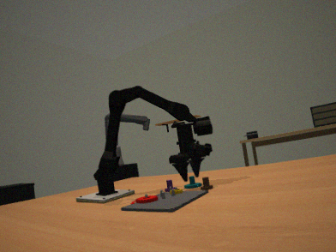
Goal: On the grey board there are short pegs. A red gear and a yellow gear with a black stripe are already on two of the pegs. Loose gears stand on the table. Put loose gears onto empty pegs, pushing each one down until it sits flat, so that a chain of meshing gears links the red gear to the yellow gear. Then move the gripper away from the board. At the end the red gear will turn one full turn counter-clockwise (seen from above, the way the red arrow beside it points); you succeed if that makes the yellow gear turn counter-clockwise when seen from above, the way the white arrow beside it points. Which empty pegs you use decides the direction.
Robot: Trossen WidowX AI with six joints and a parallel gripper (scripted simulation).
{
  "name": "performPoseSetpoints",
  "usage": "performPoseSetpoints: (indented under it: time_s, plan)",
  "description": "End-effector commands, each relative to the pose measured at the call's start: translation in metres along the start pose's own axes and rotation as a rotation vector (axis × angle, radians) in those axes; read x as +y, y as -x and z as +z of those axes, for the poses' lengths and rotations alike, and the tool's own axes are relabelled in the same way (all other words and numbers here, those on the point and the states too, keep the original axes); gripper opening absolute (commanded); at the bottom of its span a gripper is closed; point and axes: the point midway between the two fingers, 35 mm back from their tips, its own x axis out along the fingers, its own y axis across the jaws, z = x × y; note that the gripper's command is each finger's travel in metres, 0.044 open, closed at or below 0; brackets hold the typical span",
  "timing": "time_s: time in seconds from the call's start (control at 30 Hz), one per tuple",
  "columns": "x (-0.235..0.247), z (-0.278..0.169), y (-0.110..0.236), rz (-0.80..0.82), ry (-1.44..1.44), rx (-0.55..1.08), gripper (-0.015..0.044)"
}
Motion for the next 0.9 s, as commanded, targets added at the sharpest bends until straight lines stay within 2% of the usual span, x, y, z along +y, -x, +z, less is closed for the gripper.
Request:
performPoseSetpoints:
  time_s: [0.0, 0.4, 0.63, 0.67, 0.87]
  plan:
    - [-0.0003, -0.0001, -0.0014, -0.002, -0.003, 0.0, 0.0387]
    - [-0.0003, -0.0001, -0.0014, -0.002, -0.003, 0.0, 0.0073]
    - [-0.0003, -0.0001, -0.0014, -0.002, -0.003, 0.0, 0.0026]
    - [-0.0003, -0.0001, -0.0014, -0.002, -0.003, 0.0, 0.0]
    - [-0.0007, -0.0009, 0.0012, -0.005, 0.029, -0.004, 0.0]
